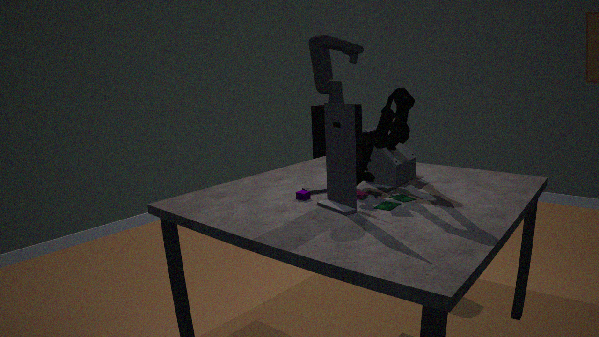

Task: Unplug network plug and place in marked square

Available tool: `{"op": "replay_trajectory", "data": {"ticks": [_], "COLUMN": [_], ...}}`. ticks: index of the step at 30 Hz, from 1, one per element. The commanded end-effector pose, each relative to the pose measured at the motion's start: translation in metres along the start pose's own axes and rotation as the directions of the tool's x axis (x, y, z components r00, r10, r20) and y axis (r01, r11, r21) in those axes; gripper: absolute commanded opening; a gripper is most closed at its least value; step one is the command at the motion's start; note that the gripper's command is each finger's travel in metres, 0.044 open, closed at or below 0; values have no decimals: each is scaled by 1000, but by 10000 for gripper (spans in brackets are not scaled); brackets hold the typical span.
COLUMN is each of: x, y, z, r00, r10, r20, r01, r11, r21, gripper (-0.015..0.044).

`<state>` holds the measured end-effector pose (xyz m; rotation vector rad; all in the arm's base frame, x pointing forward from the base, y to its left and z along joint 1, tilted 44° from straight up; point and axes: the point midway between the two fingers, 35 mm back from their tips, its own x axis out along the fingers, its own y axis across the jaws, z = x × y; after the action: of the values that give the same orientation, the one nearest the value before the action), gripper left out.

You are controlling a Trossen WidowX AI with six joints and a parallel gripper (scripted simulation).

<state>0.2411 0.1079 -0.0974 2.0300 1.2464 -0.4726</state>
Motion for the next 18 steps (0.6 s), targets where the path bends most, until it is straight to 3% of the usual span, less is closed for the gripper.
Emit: {"op": "replay_trajectory", "data": {"ticks": [1,18], "x": [2,6], "y": [-4,-6], "z": [2,-3], "r00": [1000,1000], "r10": [-4,-3], "r20": [7,0], "r01": [4,3], "r11": [1000,1000], "r21": [9,5], "gripper": [0,0]}}
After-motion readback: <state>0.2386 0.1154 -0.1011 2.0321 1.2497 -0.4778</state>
